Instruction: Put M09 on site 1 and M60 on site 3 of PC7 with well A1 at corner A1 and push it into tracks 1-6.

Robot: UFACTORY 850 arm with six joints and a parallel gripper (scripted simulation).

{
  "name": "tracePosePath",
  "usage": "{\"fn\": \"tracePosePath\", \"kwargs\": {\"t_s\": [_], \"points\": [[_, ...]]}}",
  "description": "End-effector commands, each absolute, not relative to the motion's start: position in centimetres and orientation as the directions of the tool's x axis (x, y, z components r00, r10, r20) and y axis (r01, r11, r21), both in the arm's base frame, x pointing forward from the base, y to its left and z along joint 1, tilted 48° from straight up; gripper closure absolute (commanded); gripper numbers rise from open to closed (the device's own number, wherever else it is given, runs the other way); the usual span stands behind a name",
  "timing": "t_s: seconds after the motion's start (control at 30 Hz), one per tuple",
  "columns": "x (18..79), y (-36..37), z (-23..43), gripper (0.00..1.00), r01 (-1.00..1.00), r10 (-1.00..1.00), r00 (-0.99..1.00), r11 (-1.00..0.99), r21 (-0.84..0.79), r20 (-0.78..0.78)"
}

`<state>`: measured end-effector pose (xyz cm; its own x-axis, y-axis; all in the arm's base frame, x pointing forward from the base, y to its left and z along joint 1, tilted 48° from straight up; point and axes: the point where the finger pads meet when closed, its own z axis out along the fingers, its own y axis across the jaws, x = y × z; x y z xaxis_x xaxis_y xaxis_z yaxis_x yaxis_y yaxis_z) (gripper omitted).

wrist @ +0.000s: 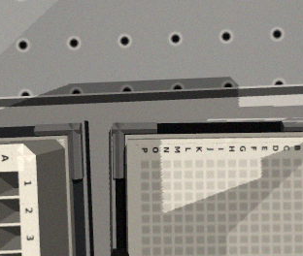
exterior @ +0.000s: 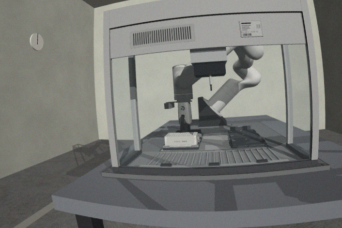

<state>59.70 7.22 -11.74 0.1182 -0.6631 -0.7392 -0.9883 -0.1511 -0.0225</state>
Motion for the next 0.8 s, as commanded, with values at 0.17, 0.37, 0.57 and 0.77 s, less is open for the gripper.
{"fn": "tracePosePath", "kwargs": {"t_s": [0.17, 0.37, 0.57, 0.77], "points": [[59.80, 7.15, -11.67, 1.00, -0.988, -0.664, 0.119, -0.150, -0.024, -0.739], [59.80, 7.15, -11.67, 1.00, -0.988, -0.664, 0.119, -0.150, -0.024, -0.739], [59.82, 7.05, -11.58, 1.00, -0.988, -0.664, 0.119, -0.150, -0.024, -0.739], [59.85, 6.85, -11.40, 1.00, -0.988, -0.664, 0.119, -0.150, -0.024, -0.739]]}}
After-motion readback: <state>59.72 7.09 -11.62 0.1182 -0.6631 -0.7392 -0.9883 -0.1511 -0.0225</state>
